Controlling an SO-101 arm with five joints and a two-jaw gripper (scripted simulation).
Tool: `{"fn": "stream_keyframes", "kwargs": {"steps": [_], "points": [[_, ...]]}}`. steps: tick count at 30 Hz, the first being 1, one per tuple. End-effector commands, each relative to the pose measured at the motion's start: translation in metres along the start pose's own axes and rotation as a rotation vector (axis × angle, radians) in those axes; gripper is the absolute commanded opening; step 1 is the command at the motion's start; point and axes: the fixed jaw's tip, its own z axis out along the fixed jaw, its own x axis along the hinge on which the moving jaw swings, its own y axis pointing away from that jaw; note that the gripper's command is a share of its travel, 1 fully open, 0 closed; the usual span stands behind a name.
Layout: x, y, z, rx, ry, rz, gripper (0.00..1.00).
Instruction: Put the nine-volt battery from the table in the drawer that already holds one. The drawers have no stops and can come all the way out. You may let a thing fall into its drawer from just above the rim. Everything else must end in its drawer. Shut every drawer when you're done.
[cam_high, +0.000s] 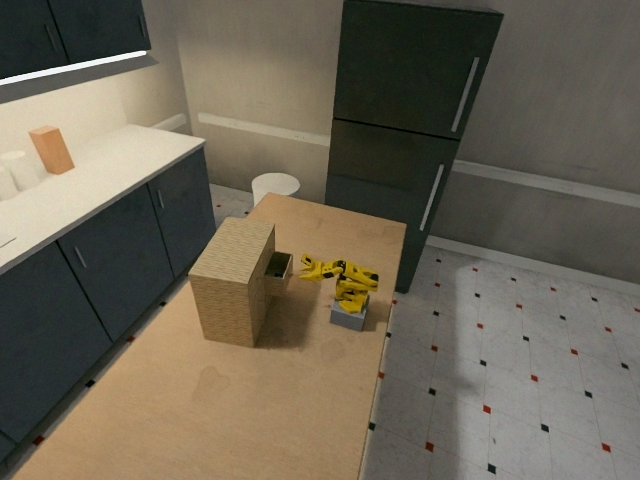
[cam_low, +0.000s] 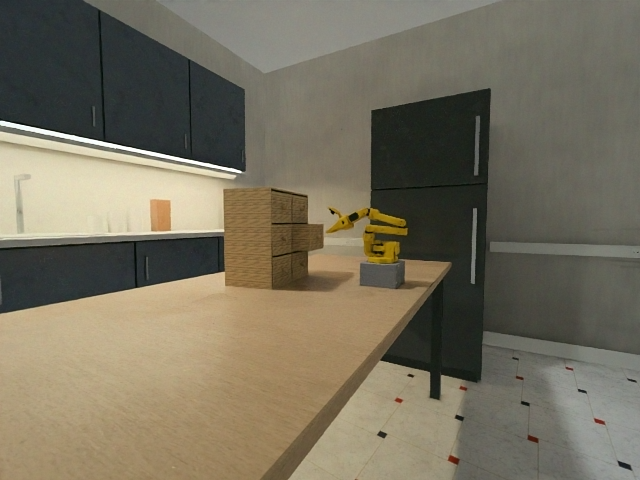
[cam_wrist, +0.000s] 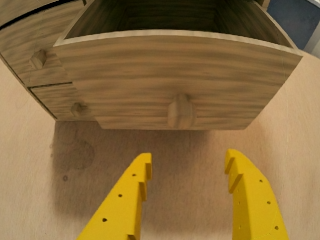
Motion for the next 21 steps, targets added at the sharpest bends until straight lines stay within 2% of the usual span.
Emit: {"fn": "stream_keyframes", "kwargs": {"steps": [1, 7, 15, 21], "points": [[0.001, -0.002, 0.001, 0.009, -0.001, 0.004, 0.21], [0.001, -0.002, 0.001, 0.009, -0.001, 0.004, 0.21], [-0.002, -0.001, 0.019, 0.006, -0.001, 0.001, 0.21], [-0.002, -0.001, 0.019, 0.006, -0.001, 0.001, 0.21]]}}
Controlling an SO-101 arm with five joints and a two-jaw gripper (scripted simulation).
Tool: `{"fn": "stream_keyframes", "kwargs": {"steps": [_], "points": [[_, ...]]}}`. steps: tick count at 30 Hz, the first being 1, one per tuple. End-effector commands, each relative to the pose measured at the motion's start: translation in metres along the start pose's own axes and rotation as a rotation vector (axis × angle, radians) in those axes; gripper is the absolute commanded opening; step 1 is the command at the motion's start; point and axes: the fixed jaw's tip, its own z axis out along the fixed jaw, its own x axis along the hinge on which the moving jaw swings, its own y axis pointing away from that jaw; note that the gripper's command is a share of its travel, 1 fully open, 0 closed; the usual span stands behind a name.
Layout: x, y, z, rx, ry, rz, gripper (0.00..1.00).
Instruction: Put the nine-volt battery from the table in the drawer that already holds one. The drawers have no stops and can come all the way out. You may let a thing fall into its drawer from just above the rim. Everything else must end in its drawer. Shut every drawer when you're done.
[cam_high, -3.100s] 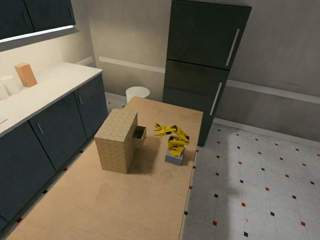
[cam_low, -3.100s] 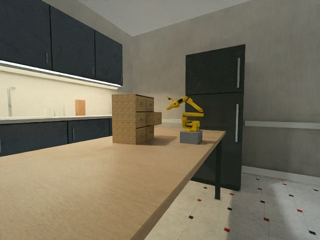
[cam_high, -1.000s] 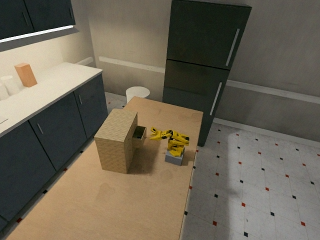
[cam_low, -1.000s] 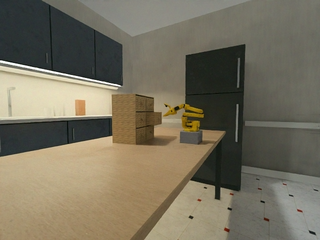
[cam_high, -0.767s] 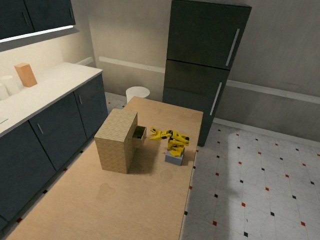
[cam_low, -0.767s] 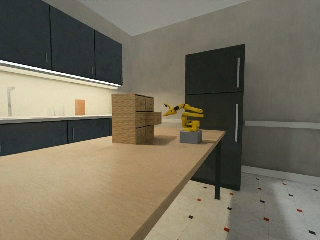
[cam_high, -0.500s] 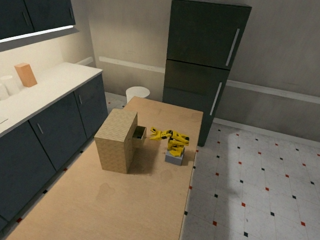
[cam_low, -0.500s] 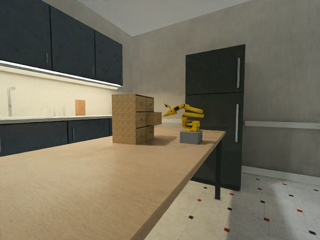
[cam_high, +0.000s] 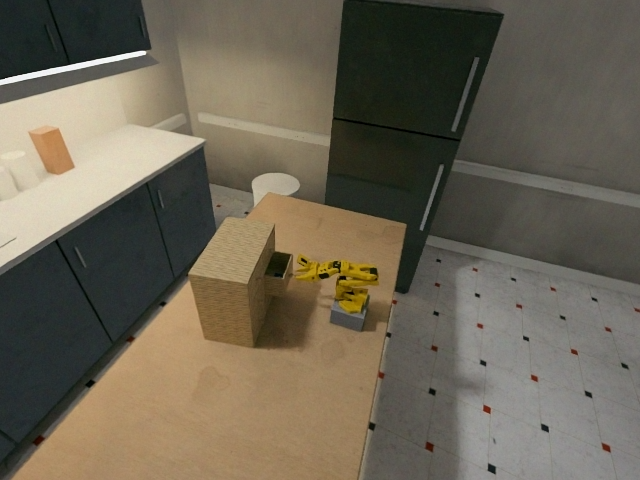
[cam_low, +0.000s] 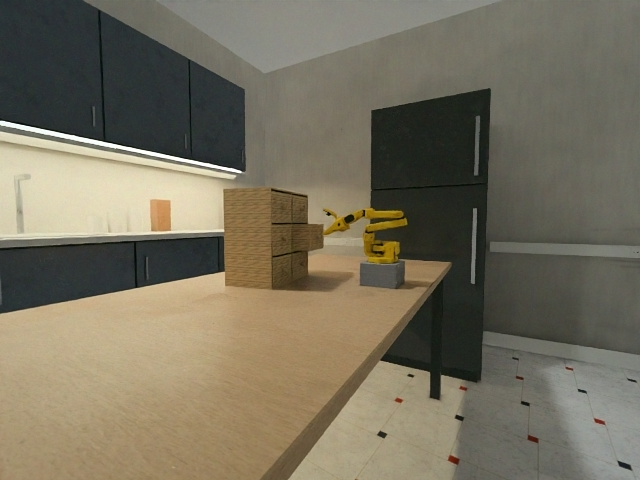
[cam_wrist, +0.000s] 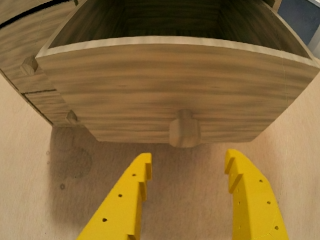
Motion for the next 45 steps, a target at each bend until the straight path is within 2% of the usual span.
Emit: {"fn": "stream_keyframes", "kwargs": {"steps": [1, 3, 11, 45], "points": [[-0.001, -0.002, 0.002, 0.006, 0.000, 0.001, 0.21], [-0.001, -0.002, 0.002, 0.006, 0.000, 0.001, 0.21], [0.001, -0.001, 0.021, 0.004, 0.000, -0.002, 0.21], [0.000, -0.001, 0.023, 0.005, 0.000, -0.001, 0.21]]}}
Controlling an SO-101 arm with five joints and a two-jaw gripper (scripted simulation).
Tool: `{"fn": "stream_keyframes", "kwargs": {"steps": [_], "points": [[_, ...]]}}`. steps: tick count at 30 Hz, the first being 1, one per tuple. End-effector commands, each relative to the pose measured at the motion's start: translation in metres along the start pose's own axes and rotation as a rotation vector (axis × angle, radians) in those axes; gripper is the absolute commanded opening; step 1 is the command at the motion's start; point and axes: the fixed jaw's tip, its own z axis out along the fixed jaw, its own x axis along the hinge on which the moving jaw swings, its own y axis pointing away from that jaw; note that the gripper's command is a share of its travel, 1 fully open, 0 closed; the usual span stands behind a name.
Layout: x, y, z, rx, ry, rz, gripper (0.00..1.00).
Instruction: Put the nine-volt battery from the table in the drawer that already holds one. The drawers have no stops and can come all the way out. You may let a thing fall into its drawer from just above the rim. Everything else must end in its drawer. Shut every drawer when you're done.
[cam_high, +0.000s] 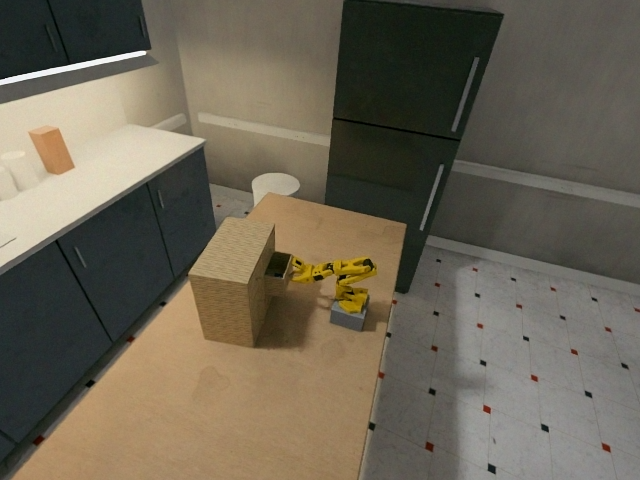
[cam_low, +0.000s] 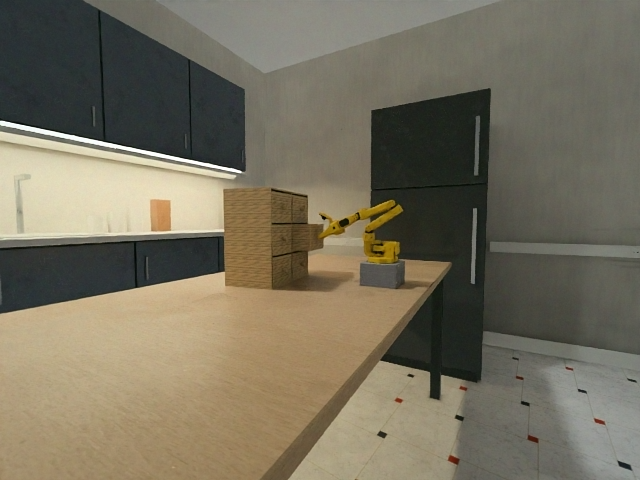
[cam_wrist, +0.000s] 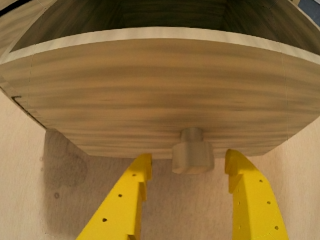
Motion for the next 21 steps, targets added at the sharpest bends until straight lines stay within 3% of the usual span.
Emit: {"fn": "stream_keyframes", "kwargs": {"steps": [1, 21], "points": [[-0.0043, -0.0014, 0.0002, 0.005, -0.012, -0.001, 0.21], [-0.0059, -0.0018, 0.0004, 0.007, -0.012, 0.000, 0.21]]}}
